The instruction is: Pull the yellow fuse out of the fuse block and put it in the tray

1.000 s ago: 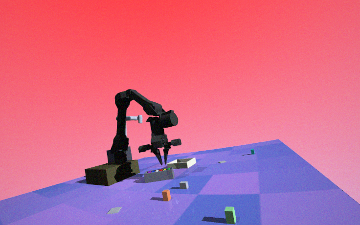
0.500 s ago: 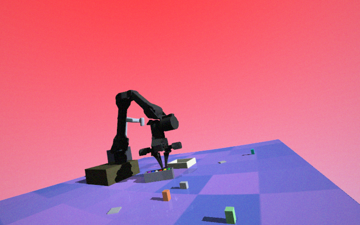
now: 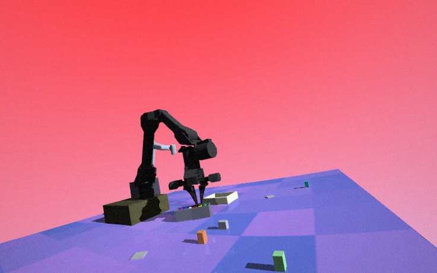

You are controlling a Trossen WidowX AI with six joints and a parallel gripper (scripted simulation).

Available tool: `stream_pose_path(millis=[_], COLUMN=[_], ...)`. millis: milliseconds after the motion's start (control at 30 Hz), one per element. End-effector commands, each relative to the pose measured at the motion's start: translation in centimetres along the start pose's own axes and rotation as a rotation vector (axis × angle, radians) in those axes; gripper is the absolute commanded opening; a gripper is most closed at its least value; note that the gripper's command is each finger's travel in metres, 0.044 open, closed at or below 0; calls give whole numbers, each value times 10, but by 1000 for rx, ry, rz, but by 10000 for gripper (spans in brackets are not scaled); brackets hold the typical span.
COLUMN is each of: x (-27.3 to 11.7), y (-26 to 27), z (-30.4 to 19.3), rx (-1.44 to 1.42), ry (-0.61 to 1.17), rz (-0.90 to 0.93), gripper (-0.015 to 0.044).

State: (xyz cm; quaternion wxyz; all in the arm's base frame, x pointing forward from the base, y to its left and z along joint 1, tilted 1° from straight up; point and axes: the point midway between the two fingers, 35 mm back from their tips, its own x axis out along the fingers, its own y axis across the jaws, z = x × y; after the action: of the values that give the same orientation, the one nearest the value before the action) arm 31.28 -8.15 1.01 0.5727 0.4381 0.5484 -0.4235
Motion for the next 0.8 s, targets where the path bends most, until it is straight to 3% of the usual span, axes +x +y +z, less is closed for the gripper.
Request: stream_pose_path(millis=[0,367,767], x=[2,10,8], y=[0,0,0], z=[1,0,0], rx=[5,5,0], ry=[-3,-3,0], rz=[0,0,0], gripper=[66,66,0])
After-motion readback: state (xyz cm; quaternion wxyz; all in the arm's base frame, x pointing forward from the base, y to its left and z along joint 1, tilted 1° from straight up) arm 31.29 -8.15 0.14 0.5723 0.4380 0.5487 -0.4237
